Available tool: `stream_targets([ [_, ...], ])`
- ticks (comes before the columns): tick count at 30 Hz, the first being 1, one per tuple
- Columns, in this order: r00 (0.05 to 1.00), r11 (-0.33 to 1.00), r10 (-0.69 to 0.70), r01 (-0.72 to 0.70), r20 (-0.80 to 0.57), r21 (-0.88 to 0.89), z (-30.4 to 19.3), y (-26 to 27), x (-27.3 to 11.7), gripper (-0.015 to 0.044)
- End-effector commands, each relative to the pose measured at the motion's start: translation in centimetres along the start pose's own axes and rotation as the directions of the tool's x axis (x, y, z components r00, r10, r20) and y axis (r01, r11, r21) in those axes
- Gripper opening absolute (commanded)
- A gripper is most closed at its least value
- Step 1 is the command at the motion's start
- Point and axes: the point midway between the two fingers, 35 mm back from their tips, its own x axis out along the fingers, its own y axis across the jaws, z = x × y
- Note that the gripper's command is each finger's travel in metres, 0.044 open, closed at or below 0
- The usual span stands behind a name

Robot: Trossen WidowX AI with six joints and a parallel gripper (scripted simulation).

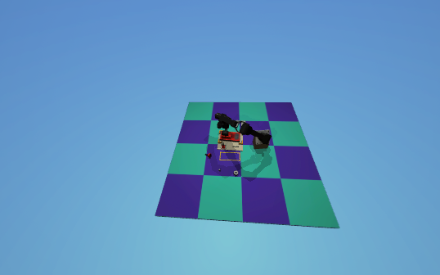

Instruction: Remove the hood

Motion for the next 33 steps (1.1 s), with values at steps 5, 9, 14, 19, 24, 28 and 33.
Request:
stream_targets([
  [5,1.000,1.000,0.006,-0.006,-0.001,0.006,-0.1,0.1,0.8,0.0440],
  [9,1.000,1.000,0.006,-0.006,-0.001,0.006,-0.1,0.1,1.1,0.0440],
  [14,1.000,1.000,0.006,-0.006,-0.001,0.006,-0.1,0.1,1.5,0.0440],
  [19,1.000,1.000,0.007,-0.007,-0.001,0.006,-0.1,0.1,1.9,0.0440],
  [24,1.000,1.000,0.007,-0.007,-0.001,0.006,-0.1,0.1,2.1,0.0440],
  [28,1.000,1.000,0.007,-0.007,-0.001,0.006,-0.1,0.1,2.3,0.0440],
  [33,1.000,1.000,0.007,-0.007,-0.001,0.006,-0.1,0.1,2.5,0.0440],
])
